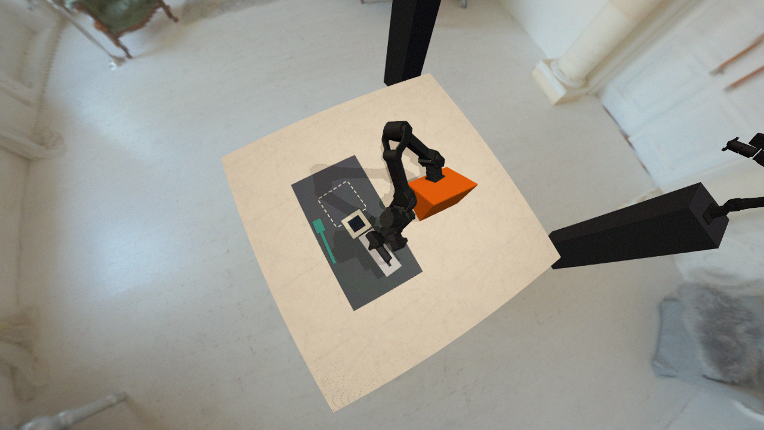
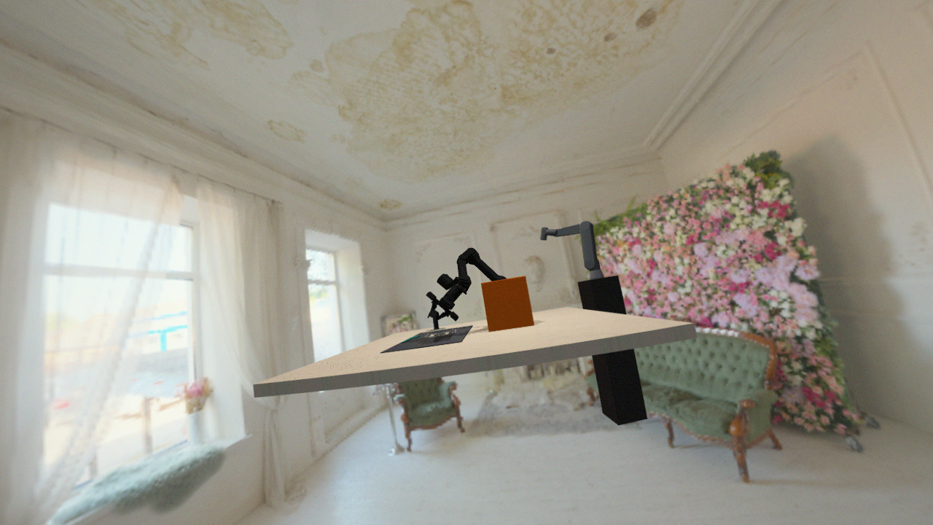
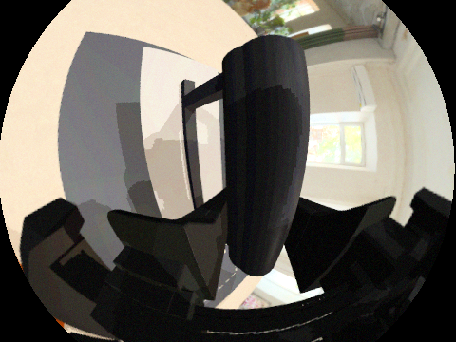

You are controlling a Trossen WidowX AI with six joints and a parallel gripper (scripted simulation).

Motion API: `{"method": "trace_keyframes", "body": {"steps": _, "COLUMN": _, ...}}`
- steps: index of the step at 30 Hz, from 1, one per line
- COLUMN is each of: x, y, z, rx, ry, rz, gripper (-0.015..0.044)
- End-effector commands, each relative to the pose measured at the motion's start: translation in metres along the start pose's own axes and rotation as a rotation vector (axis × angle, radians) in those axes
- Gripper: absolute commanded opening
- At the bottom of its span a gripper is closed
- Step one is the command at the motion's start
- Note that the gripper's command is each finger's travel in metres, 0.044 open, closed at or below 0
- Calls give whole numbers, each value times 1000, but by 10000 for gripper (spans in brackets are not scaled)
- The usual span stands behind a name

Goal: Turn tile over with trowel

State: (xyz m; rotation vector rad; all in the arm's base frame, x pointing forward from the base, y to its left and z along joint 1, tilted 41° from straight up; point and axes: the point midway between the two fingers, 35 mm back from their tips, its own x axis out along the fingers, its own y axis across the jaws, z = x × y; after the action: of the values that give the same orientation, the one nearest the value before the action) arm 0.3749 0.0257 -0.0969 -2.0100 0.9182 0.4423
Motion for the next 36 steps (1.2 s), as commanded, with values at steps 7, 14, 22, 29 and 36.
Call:
{"method": "trace_keyframes", "body": {"steps": 7, "x": 11, "y": 9, "z": 0, "rx": 6, "ry": 0, "rz": -5, "gripper": 0}}
{"method": "trace_keyframes", "body": {"steps": 14, "x": 19, "y": 17, "z": -1, "rx": 6, "ry": 0, "rz": -5, "gripper": 0}}
{"method": "trace_keyframes", "body": {"steps": 22, "x": 27, "y": 26, "z": -1, "rx": 5, "ry": 1, "rz": -6, "gripper": 0}}
{"method": "trace_keyframes", "body": {"steps": 29, "x": 27, "y": 25, "z": -9, "rx": 5, "ry": 0, "rz": -5, "gripper": 0}}
{"method": "trace_keyframes", "body": {"steps": 36, "x": 27, "y": 24, "z": -21, "rx": 4, "ry": 0, "rz": -4, "gripper": 0}}
